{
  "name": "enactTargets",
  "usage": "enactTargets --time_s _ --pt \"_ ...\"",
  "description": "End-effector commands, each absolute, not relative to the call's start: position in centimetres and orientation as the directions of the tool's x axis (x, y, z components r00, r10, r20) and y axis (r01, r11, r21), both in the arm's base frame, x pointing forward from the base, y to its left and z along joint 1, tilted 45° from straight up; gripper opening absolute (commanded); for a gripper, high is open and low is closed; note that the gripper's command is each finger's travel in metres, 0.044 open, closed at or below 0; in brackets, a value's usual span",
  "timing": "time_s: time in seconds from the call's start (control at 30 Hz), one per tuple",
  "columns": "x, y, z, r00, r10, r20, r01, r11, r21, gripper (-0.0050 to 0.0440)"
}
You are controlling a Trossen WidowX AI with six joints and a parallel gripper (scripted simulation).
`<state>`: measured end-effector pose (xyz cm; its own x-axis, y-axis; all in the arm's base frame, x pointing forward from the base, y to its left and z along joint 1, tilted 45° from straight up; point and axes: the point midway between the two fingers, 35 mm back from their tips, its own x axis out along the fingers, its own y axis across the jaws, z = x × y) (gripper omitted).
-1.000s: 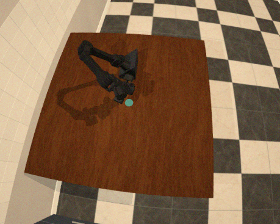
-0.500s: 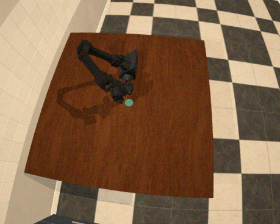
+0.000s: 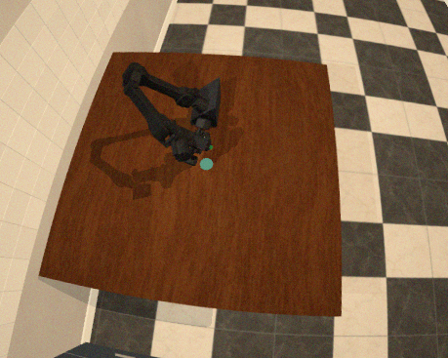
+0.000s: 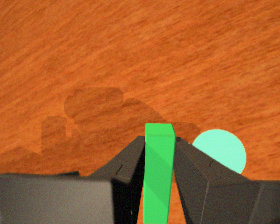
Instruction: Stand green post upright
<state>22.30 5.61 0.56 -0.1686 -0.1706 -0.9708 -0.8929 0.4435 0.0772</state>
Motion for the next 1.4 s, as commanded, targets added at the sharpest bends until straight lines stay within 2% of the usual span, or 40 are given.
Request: enactTargets --time_s 0.0,1.37 --pt "22.32 5.57 0.74 -0.157 -0.142 -0.977 -0.893 0.443 0.079 0.0022" --pt "22.33 5.51 0.80 -0.068 0.134 -0.989 -0.909 0.399 0.116 0.0022"
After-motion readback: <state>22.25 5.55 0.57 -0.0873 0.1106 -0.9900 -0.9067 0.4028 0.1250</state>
